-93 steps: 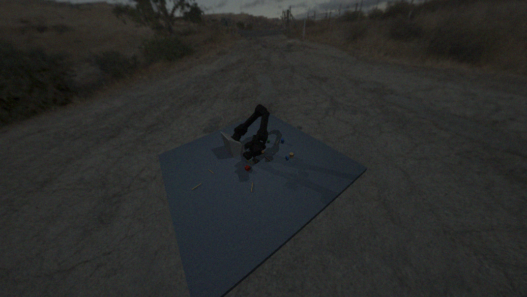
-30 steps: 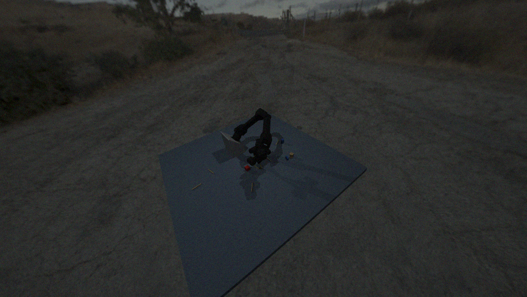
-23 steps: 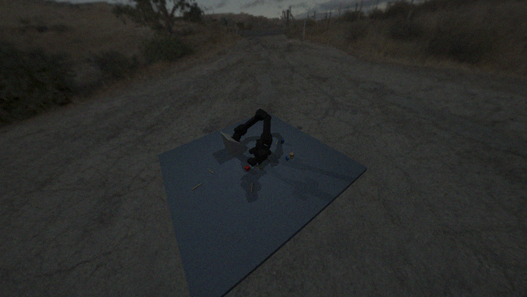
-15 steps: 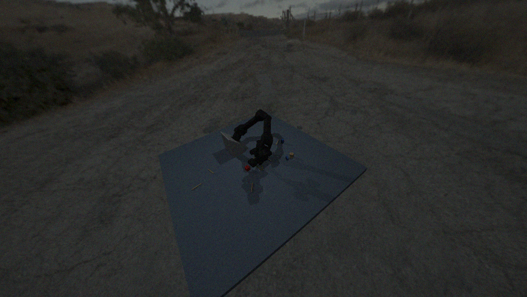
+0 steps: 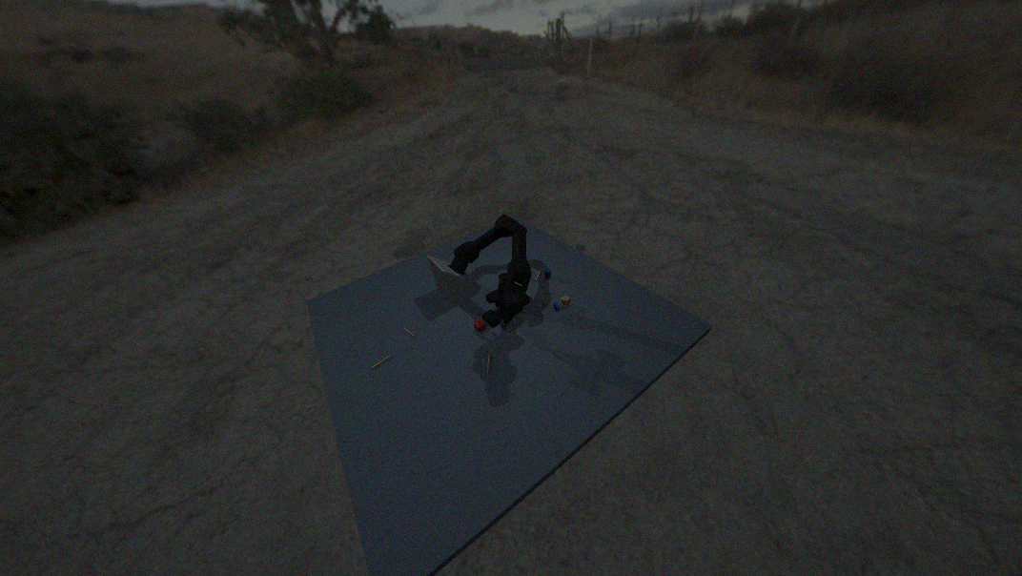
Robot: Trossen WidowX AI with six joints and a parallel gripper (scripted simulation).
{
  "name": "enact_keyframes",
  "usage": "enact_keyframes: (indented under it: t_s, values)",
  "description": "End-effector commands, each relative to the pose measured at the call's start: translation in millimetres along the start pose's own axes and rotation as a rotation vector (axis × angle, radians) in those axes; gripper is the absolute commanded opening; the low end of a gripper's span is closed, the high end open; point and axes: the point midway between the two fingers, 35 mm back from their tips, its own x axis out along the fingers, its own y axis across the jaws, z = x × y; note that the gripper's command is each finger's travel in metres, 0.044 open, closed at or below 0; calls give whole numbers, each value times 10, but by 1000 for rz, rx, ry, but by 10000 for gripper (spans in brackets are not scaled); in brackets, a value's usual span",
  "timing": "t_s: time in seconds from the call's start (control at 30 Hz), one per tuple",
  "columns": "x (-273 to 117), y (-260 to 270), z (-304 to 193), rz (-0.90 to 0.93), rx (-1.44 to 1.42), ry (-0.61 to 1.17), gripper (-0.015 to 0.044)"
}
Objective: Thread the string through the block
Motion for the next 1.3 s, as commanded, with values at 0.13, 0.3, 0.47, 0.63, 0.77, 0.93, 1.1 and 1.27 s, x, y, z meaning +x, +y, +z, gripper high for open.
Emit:
enact_keyframes:
  t_s: [0.13,0.3,0.47,0.63,0.77,0.93,1.1,1.27]
  values:
    - [23,30,-91,-6,6,10,0]
    - [17,44,-151,-6,6,20,0]
    - [11,58,-211,-7,7,30,0]
    - [5,72,-271,-8,7,41,0]
    - [0,83,-320,-8,7,49,0]
    - [-6,97,-380,-9,7,60,0]
    - [-11,110,-441,-11,8,70,0]
    - [-17,124,-500,-12,8,81,0]
